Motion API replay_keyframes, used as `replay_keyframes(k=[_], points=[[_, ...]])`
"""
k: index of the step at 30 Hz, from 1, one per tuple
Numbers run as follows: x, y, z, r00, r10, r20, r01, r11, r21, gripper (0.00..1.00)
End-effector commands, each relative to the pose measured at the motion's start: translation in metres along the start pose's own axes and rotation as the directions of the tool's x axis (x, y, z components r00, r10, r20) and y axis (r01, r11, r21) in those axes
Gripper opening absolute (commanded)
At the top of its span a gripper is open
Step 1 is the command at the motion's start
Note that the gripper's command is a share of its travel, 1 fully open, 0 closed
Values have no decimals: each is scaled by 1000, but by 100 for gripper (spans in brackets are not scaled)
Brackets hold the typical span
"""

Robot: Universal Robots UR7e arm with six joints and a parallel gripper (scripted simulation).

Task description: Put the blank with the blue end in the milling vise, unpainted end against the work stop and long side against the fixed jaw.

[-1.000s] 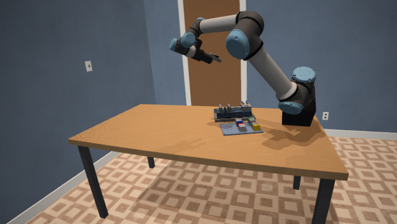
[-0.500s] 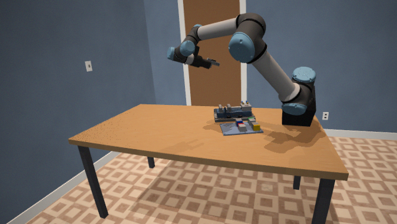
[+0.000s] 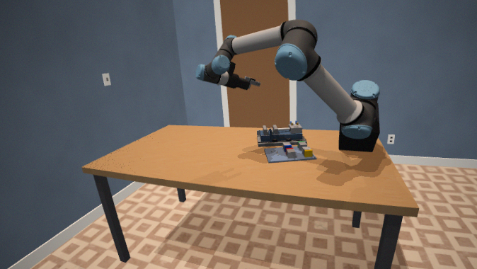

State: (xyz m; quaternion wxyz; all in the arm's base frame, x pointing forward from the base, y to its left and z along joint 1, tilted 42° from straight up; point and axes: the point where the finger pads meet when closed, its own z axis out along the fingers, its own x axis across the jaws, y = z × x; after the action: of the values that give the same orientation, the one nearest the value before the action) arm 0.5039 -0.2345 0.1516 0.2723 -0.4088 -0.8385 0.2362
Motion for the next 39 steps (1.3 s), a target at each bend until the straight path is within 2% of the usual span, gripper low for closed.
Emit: replay_keyframes(k=[1, 9, 14, 26, 31, 39], points=[[5, 8, -6, 1000, 2, -1, -2, 1000, 0, 100], [5, 8, -6, 1000, 2, -1, -2, 1000, 0, 100], [32, 4, 19, 975, 166, -147, -175, 983, -48, 100], [32, 4, 19, 975, 166, -147, -175, 983, -48, 100], [59, 0, 43, 903, 312, -296, -346, 935, -69, 100], [59, 0, 43, 903, 312, -296, -346, 935, -69, 100]])
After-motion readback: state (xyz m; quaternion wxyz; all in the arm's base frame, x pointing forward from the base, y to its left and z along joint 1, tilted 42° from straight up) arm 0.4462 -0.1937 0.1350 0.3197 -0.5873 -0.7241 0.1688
